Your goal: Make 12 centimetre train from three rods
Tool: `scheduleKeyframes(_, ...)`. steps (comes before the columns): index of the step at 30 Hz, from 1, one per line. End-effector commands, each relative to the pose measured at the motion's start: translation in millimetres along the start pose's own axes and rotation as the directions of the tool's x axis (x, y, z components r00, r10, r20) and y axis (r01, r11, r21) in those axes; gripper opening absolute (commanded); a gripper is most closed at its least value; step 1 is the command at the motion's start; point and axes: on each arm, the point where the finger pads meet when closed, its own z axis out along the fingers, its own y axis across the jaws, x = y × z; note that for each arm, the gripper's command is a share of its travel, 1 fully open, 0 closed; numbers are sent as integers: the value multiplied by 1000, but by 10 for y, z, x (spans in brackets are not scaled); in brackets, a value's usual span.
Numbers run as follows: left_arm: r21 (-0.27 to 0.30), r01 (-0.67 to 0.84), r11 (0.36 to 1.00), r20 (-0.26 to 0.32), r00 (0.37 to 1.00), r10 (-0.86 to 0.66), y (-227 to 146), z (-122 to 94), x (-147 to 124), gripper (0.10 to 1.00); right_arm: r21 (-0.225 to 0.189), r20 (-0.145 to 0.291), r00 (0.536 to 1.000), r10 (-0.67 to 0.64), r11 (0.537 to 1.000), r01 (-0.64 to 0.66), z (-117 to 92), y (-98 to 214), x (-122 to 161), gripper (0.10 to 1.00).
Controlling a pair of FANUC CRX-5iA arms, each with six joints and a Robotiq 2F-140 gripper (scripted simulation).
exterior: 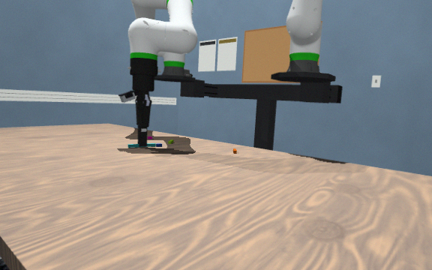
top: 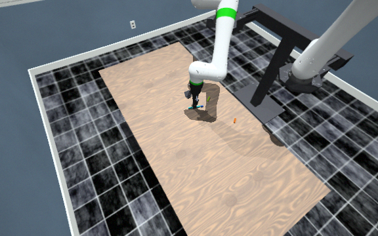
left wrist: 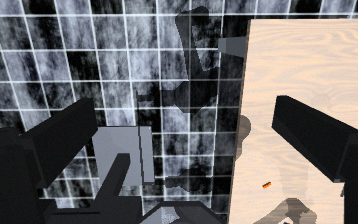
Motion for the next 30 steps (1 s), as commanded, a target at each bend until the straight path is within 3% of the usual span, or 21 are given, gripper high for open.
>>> scheduleKeyframes(1,0,0,1000,-2,1000,0,1,-9,3,1000,2,-1,1000,0,1000,0,-16,-12,1,124)
scheduleKeyframes(30,0,0,1000,-2,1000,0,1,-9,3,1000,2,-1,1000,0,1000,0,-16,-14,-24,124)
